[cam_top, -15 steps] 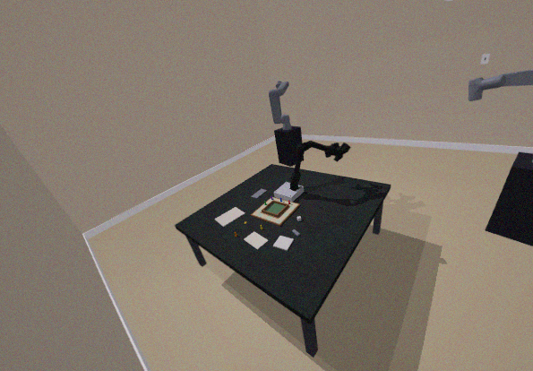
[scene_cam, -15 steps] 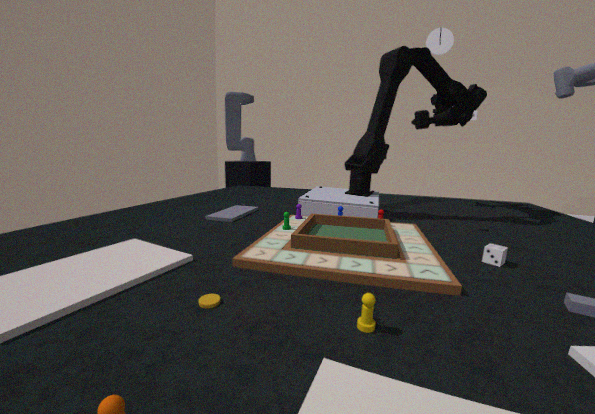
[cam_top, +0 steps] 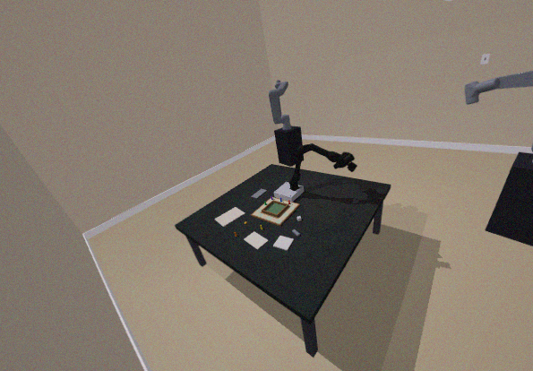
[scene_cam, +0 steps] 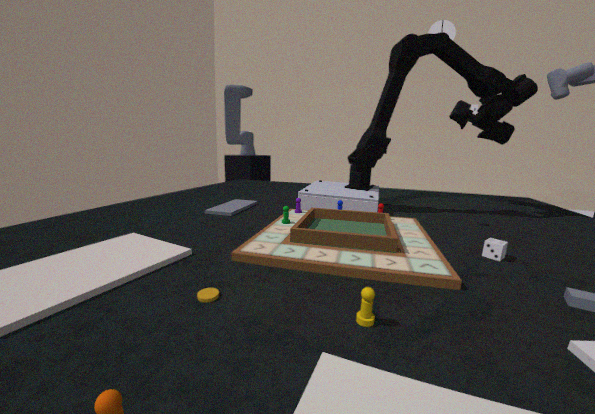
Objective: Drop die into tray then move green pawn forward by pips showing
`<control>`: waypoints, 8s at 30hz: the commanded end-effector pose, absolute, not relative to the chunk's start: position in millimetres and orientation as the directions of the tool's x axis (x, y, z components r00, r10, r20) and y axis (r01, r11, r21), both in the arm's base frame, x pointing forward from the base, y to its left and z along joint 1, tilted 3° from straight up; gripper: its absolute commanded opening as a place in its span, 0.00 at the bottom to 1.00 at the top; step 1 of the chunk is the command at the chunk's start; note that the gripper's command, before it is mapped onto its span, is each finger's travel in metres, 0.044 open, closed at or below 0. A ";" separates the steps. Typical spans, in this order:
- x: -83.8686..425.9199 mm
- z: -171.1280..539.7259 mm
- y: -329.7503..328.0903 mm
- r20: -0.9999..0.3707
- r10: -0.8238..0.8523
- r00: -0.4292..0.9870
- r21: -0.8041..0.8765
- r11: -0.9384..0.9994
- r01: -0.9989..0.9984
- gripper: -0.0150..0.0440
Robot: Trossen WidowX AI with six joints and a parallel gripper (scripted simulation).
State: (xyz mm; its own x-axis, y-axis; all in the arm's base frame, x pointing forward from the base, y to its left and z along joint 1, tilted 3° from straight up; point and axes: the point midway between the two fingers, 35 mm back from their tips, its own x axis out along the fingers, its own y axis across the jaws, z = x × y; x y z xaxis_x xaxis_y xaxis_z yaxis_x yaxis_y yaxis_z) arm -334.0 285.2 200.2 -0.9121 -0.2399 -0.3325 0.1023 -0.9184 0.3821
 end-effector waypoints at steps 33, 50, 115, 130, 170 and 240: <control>57.1 95.7 404.9 -0.867 0.385 -0.315 0.498 0.662 -0.561 0.72; 241.8 66.4 288.3 -0.996 0.061 0.061 0.081 0.901 0.427 0.72; 240.3 116.3 294.8 -0.996 0.062 0.061 0.082 0.901 0.426 0.25; 257.3 135.7 254.4 -0.996 0.057 0.062 0.074 0.940 0.333 0.25; 276.4 88.8 54.4 -0.995 0.044 0.086 0.025 0.979 -0.201 0.25; 249.7 149.9 46.7 -0.615 0.174 0.769 0.026 0.979 -0.201 1.00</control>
